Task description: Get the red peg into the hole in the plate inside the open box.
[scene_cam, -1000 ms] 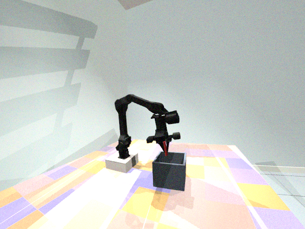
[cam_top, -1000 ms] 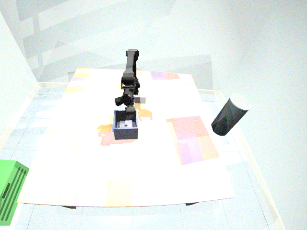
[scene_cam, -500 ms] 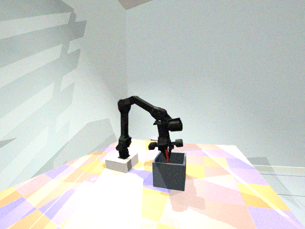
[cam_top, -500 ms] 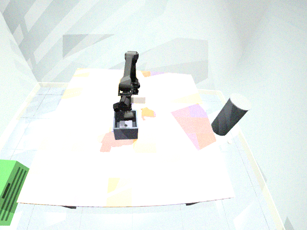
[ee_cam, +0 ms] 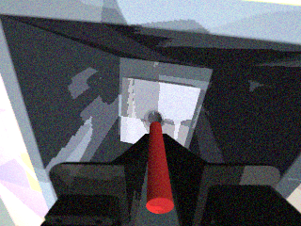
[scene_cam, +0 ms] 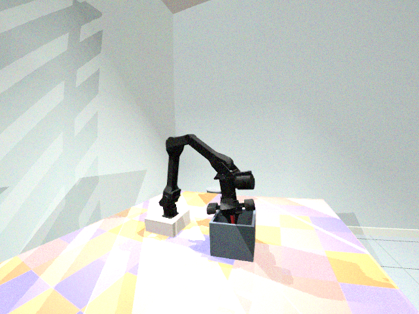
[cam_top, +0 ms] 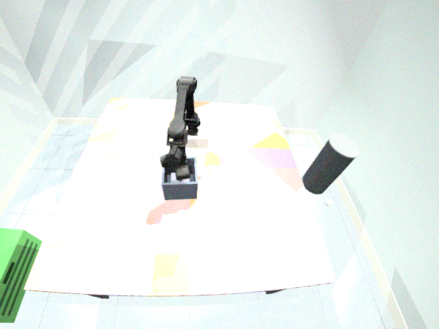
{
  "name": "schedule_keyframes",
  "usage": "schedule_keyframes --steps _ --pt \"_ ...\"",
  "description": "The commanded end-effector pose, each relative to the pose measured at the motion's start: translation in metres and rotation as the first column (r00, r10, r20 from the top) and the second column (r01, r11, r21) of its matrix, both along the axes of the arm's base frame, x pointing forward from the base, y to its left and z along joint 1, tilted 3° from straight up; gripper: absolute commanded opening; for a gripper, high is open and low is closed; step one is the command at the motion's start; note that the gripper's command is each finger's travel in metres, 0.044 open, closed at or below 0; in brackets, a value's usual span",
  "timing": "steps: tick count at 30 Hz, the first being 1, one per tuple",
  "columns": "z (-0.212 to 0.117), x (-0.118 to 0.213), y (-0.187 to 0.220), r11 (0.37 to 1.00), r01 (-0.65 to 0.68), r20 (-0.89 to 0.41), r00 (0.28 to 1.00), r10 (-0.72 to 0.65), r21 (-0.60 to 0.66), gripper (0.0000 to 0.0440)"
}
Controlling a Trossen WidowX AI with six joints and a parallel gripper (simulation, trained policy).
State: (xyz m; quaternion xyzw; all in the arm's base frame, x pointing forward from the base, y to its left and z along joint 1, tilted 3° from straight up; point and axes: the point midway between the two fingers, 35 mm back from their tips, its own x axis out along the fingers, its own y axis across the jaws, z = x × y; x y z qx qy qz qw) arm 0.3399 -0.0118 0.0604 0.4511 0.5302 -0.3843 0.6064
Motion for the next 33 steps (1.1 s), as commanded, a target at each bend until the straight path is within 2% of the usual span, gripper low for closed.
schedule_keyframes --steps 1,5,11,13,18,33 --pt "-0.008 0.002 -0.001 1.0 -0.015 -0.007 1.0 0.015 0.0 0.0" --pt "-0.013 0.004 -0.003 1.0 -0.027 -0.019 0.999 0.027 -0.01 0.0012" --pt "-0.022 0.001 -0.002 0.999 -0.044 -0.063 0.997 0.044 0.0 0.0121" --pt "-0.023 0.002 -0.001 0.999 -0.046 -0.067 0.997 0.047 0.018 0.0119" --pt "-0.017 0.005 -0.002 0.997 -0.035 -0.081 0.996 0.04 0.07 0.0173" --pt "0.005 0.008 -0.008 0.978 0.006 -0.112 0.994 0.018 0.209 0.0231"
